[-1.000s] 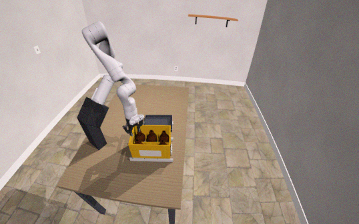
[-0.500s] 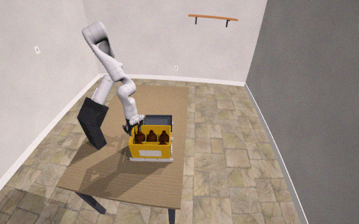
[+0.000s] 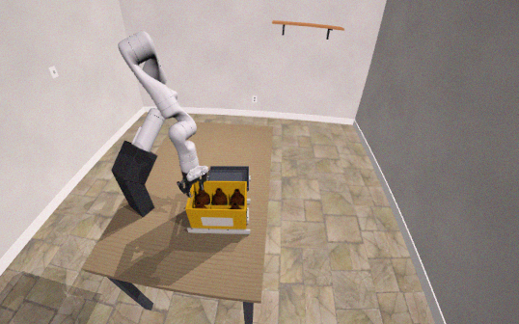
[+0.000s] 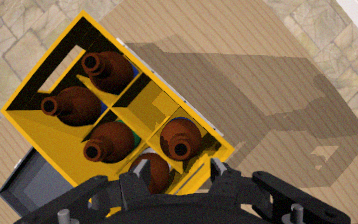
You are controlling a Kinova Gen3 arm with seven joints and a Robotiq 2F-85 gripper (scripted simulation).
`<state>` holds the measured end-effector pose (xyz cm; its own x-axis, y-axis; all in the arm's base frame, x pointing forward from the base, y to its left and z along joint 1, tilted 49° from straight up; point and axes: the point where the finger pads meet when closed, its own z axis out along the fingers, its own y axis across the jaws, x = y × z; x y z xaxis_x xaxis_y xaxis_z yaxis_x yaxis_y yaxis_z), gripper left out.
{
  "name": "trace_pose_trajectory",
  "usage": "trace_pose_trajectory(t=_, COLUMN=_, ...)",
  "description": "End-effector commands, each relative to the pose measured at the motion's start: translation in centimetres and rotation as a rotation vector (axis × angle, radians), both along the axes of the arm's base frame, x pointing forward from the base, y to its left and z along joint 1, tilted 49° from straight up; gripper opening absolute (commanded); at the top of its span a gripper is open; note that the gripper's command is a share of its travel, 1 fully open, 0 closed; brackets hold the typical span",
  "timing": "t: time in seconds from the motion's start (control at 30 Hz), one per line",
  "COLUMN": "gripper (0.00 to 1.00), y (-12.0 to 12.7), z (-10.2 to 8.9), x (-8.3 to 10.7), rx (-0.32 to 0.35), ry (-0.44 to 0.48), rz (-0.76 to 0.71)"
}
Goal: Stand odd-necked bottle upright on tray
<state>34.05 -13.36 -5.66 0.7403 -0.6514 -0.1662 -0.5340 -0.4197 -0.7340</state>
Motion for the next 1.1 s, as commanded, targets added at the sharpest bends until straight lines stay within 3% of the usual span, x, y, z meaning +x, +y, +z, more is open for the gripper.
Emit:
trace_pose_trajectory(t=0.0, gripper=0.64, y=-0.1, z=-0.3, x=0.1, rx=-0.007, ry=-0.006, rz=-0.001)
trace_pose_trajectory(t=1.07, gripper=0.64, y=2.0, z=-2.4, x=1.5, rx=-0.006, ry=-0.006, rz=0.0)
